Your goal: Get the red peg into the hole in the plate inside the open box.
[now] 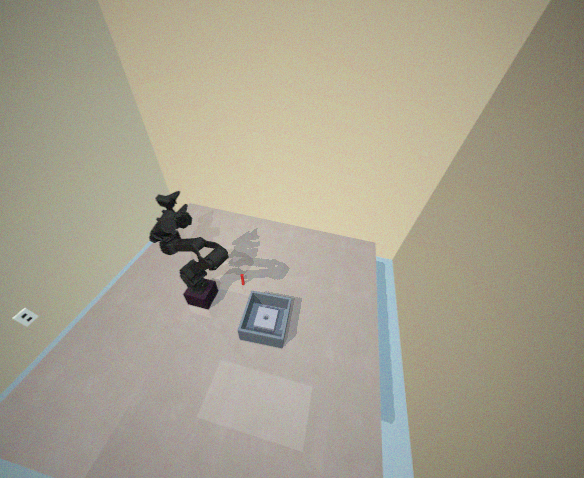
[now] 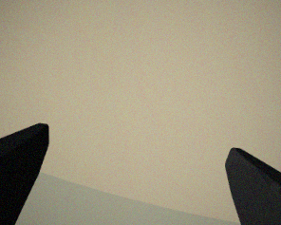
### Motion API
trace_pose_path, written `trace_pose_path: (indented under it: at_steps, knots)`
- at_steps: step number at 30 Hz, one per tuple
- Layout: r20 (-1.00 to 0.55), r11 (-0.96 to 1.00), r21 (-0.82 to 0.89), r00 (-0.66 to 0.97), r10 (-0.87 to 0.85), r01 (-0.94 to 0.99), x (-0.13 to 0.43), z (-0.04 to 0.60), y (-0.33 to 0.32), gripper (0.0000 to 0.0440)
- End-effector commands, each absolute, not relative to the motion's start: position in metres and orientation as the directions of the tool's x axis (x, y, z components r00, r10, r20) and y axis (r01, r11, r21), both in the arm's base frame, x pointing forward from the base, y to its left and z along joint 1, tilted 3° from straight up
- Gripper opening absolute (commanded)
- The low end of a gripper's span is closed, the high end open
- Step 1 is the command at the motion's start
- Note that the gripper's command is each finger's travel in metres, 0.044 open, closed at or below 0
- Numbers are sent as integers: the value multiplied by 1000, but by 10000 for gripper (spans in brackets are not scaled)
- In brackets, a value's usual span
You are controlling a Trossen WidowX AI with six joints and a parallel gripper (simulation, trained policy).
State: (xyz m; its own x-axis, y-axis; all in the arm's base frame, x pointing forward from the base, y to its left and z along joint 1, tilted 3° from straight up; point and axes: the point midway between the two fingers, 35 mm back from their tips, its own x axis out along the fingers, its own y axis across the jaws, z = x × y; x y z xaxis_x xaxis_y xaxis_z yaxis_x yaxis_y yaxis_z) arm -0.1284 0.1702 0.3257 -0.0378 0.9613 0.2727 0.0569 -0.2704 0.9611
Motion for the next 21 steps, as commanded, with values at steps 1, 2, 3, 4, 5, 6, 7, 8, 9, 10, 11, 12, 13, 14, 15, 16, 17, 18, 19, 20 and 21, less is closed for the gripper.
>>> trace_pose_path:
  at_steps: [1, 2, 3, 4, 5, 6, 7, 8, 9, 10, 11, 12, 13, 14, 15, 16, 17, 18, 19, 20, 21]
  knots:
    - [272, -270, 962, -32, 962, 35, -128, 326, 172, 417]
    - [271, -271, 962, -26, 962, 9, -129, 326, 174, 435]
    - [271, -271, 962, -19, 962, -21, -129, 325, 178, 440]
    - [268, -268, 962, -11, 963, -54, -129, 324, 182, 440]
    - [264, -264, 961, -2, 964, -87, -129, 322, 186, 440]
    - [260, -257, 959, 7, 966, -120, -129, 321, 191, 440]
    - [255, -250, 956, 17, 967, -153, -128, 319, 195, 440]
    - [249, -240, 953, 26, 968, -185, -128, 317, 200, 440]
    - [243, -230, 949, 35, 970, -216, -127, 316, 205, 440]
    - [235, -217, 944, 45, 971, -247, -126, 314, 210, 440]
    - [227, -203, 939, 54, 972, -278, -124, 311, 215, 440]
    - [217, -188, 933, 64, 974, -307, -123, 309, 220, 440]
    - [207, -171, 926, 74, 975, -336, -121, 306, 225, 440]
    - [196, -153, 919, 85, 977, -364, -119, 304, 230, 440]
    - [184, -133, 911, 95, 978, -391, -116, 301, 235, 440]
    - [171, -112, 902, 106, 980, -417, -114, 298, 240, 440]
    - [157, -90, 893, 117, 981, -442, -110, 294, 245, 440]
    - [142, -66, 883, 129, 981, -465, -107, 291, 250, 440]
    - [126, -42, 872, 141, 982, -487, -103, 287, 254, 440]
    - [109, -16, 861, 154, 982, -508, -99, 284, 259, 440]
    - [91, 11, 850, 166, 982, -527, -95, 280, 264, 440]
